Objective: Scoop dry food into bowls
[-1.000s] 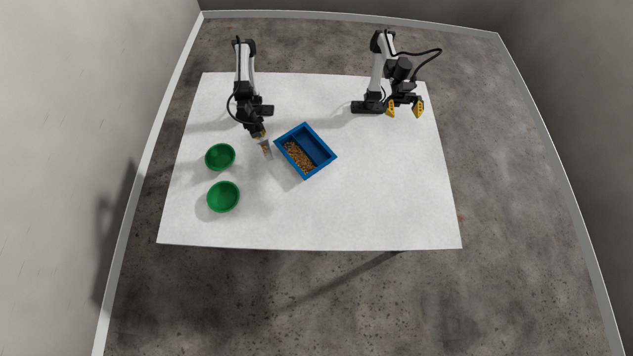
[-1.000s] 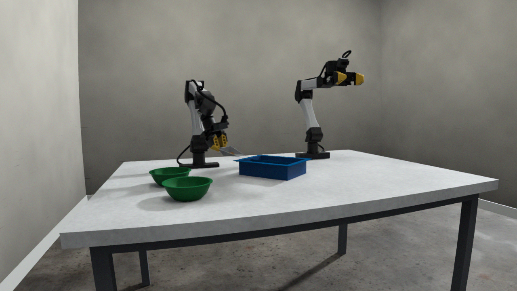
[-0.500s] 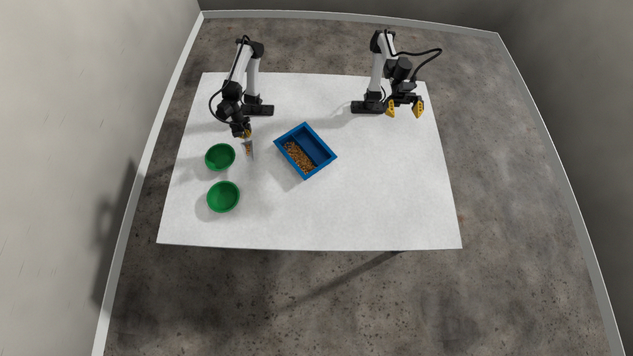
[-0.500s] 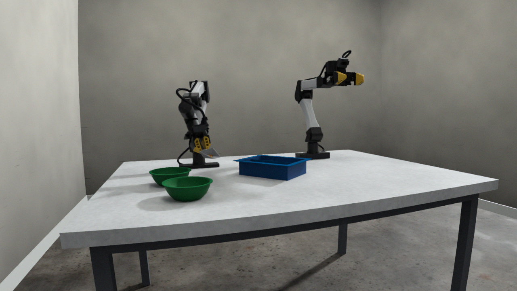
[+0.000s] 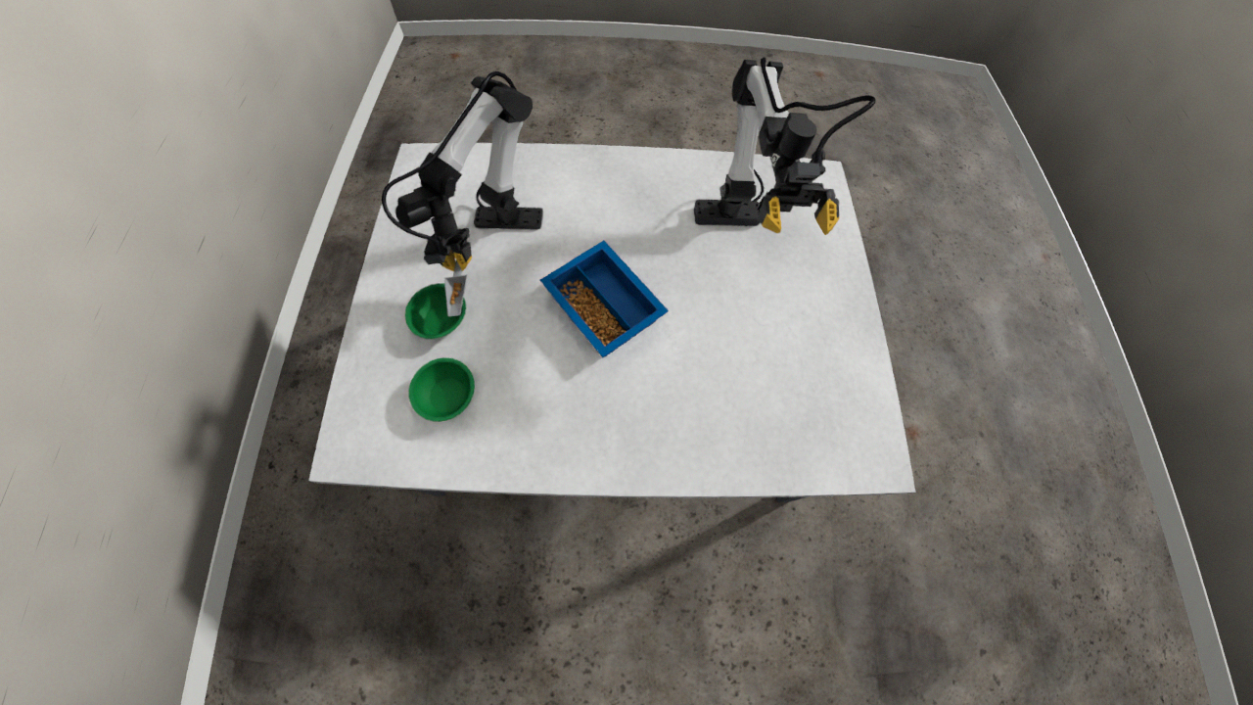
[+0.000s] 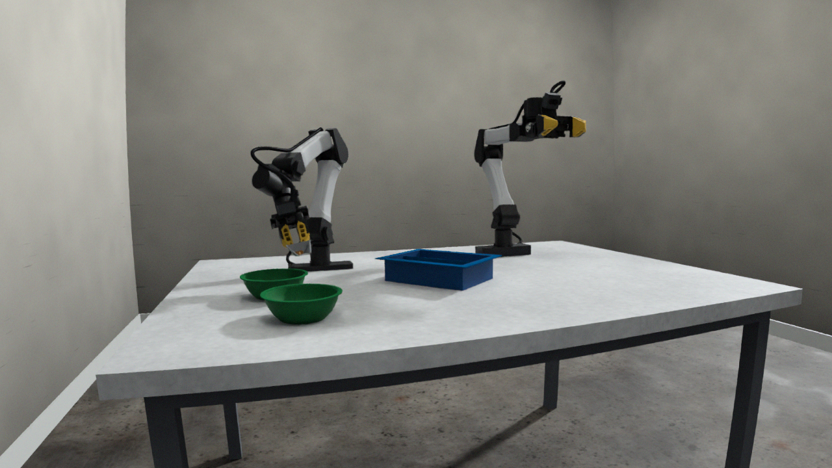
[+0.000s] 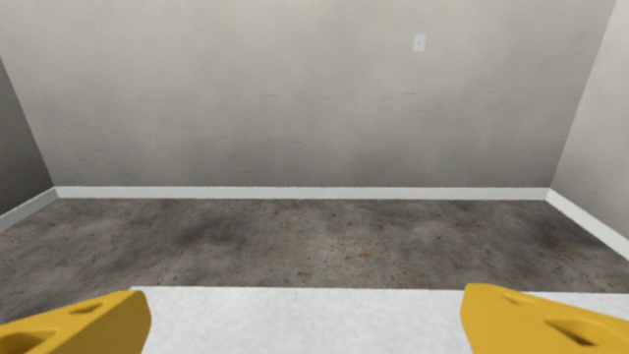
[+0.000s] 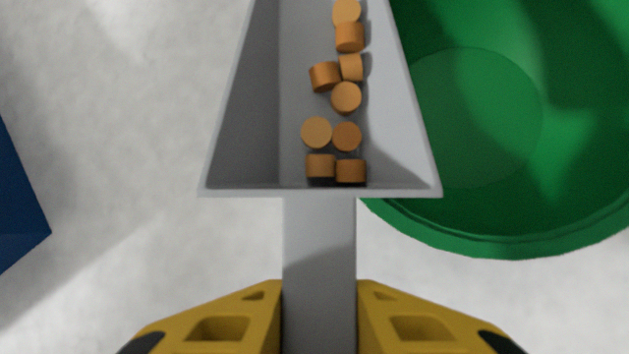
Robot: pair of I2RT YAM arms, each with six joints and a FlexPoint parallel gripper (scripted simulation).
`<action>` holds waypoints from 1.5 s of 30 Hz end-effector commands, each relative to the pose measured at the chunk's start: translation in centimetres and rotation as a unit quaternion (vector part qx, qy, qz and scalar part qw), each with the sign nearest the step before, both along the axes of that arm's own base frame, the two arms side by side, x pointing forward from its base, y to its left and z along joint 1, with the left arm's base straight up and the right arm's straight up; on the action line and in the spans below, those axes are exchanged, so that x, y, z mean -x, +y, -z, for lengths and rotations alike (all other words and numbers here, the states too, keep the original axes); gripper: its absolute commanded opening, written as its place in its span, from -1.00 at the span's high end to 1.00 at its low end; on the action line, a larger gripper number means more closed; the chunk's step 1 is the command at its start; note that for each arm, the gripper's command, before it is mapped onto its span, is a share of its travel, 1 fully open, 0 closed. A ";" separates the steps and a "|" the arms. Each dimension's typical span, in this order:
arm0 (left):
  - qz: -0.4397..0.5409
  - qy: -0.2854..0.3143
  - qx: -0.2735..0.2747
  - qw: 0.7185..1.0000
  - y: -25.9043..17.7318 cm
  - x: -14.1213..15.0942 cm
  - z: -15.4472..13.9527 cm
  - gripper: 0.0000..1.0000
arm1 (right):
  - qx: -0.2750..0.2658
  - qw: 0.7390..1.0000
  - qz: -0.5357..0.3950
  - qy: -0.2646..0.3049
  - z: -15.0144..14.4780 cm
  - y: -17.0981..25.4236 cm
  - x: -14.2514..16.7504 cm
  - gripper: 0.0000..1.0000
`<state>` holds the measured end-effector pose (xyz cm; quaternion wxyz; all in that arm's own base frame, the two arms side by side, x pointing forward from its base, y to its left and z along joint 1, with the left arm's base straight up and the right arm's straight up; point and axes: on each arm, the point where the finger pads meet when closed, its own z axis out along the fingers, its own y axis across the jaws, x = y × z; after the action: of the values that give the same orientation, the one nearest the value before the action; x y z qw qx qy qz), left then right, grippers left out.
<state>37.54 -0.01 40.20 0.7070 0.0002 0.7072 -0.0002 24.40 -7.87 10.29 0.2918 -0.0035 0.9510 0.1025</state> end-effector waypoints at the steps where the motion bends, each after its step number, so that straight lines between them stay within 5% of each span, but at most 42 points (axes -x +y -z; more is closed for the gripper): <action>1: 0.000 -0.010 0.000 1.000 0.0 0.2 -0.7 -1.00 | -0.005 1.000 0.007 -0.024 0.4 -1.5 -0.1 1.00; 16: 0.000 -0.010 0.000 1.000 0.0 0.2 -0.7 -1.00 | 0.004 0.995 0.081 -0.058 -0.5 -6.5 1.2 1.00; 45: 0.000 -0.010 0.000 1.000 0.0 0.2 -0.7 -1.00 | 0.087 0.990 0.089 0.067 -1.4 -6.3 1.3 1.00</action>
<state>37.54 -0.01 40.20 0.7070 0.0002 0.7072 -0.0002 23.04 -13.72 10.95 0.2485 0.0563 0.9669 0.0117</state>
